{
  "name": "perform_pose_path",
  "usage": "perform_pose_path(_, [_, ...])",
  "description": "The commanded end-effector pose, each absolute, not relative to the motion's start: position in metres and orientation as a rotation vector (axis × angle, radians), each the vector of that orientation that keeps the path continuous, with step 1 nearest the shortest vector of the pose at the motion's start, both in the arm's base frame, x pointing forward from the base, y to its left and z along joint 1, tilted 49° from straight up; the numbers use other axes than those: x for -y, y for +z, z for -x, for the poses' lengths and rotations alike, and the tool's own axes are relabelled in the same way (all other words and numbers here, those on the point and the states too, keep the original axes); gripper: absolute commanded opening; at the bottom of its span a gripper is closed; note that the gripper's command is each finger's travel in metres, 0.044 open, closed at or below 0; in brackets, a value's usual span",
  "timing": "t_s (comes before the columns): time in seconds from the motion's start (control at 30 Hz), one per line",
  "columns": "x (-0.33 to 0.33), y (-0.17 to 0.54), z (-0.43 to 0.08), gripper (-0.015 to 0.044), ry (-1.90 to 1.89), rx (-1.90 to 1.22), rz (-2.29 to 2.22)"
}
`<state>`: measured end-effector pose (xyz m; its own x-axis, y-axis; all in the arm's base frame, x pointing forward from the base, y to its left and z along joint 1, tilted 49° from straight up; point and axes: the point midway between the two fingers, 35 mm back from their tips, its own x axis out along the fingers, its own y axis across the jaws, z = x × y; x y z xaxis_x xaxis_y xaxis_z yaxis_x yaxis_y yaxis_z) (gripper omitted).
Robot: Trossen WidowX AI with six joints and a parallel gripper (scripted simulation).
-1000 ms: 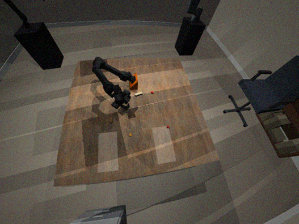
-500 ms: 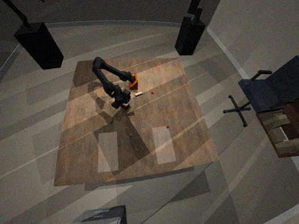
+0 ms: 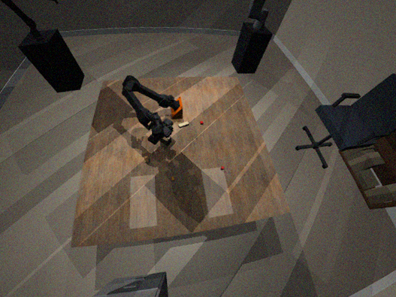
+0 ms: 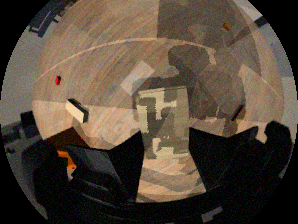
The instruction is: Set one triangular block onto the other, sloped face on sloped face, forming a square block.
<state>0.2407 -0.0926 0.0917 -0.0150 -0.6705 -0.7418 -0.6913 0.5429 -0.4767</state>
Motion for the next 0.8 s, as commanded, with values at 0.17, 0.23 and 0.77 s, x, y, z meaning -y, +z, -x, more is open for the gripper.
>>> perform_pose_path(0.17, [0.0925, 0.0917, -0.2407, 0.0026, 0.026, -1.713, 1.153])
perform_pose_path(0.23, [0.0925, 0.0917, -0.2407, 0.0079, 0.026, -1.713, 1.153])
perform_pose_path(0.77, [0.0925, 0.0917, -0.2407, 0.0440, 0.026, -1.713, 1.153])
